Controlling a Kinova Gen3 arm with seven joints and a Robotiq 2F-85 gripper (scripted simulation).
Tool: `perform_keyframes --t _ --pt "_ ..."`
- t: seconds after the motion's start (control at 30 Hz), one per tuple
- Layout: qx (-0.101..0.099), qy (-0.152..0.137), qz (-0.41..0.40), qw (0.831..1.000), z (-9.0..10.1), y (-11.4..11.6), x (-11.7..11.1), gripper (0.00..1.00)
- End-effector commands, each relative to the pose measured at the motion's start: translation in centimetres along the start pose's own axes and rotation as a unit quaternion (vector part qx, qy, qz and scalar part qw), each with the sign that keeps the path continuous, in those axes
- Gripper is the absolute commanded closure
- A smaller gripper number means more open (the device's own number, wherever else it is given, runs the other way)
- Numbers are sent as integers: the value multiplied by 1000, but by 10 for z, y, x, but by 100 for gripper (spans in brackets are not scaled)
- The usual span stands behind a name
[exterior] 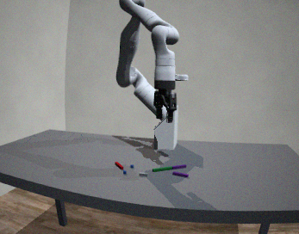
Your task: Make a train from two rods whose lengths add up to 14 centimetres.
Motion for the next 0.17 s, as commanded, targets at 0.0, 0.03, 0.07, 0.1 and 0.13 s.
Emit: perform_keyframes --t 0.0,0.03,0.07,0.1,0.13 --pt "1 0 0 1000 1 0 0 0" --pt "1 0 0 1000 1 0 0 0" --pt "1 0 0 1000 1 0 0 0" --pt "1 0 0 1000 1 0 0 0" --pt "1 0 0 1000 1 0 0 0"
Point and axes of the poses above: the point where the finger pads meet when closed, its own z axis back along the fingers, its own y axis across the jaws, x = y × z, the point moved 6 cm from there along z, back along the fingers, and after that the axes turned 2 degrees about -z, right-handed, at the moved point
